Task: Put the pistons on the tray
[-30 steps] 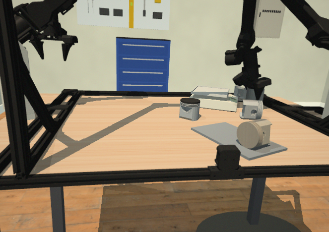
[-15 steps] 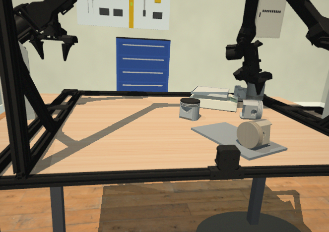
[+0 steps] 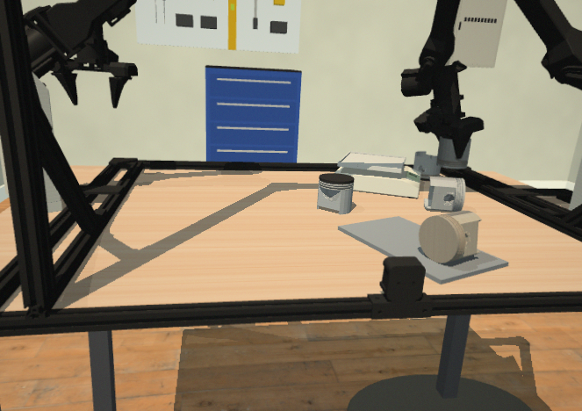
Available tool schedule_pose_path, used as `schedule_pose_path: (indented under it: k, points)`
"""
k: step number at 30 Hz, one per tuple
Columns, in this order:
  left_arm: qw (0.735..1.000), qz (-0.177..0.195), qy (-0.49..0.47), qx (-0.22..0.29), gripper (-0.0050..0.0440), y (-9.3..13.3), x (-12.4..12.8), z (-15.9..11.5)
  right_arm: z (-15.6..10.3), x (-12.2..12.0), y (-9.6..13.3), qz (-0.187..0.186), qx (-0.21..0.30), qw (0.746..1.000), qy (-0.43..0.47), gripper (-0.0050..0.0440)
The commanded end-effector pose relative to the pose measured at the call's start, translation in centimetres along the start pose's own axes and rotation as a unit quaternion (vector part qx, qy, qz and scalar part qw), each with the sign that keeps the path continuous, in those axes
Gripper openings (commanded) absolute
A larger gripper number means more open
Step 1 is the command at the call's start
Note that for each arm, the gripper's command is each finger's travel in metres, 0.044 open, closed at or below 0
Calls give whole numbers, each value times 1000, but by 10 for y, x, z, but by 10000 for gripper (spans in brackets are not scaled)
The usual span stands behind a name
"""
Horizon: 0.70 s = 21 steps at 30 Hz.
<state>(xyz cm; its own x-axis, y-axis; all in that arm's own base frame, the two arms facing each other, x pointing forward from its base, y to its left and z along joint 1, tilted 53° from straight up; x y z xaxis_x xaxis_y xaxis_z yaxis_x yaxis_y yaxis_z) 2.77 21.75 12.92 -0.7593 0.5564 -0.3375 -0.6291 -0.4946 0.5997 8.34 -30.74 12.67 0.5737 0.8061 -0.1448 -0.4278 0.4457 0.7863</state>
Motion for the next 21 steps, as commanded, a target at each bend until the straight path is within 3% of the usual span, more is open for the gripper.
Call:
schedule_pose_path:
  k: [1, 12, 21]
  points:
    - [1000, -1, 0, 0, 440, 0, 0, 0, 0, -2, 8, -5, -4, 1000, 3, 158]
    - [1000, -1, 0, 0, 440, 0, 0, 0, 0, -3, 20, -8, -8, 1000, 6, 158]
    - [1000, -1, 0, 0, 440, 0, 0, 0, 0, 22, 45, 11, -35, 996, -82, 158]
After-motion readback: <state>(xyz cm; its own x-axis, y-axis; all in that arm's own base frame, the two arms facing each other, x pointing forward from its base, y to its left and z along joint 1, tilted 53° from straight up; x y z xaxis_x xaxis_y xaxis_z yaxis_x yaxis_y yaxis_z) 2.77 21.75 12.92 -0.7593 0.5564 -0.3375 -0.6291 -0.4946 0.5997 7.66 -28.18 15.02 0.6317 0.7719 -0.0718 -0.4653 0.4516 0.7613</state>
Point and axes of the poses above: on each arm, the point midway between the two fingers, 35 mm back from their tips, its own y axis back along the fingers, its own x axis across the jaws, z = x × y, the point moved 1 cm from there along y, back along the fingers, and after that the axes turned 13 degrees about -y, right-handed, at the moved point
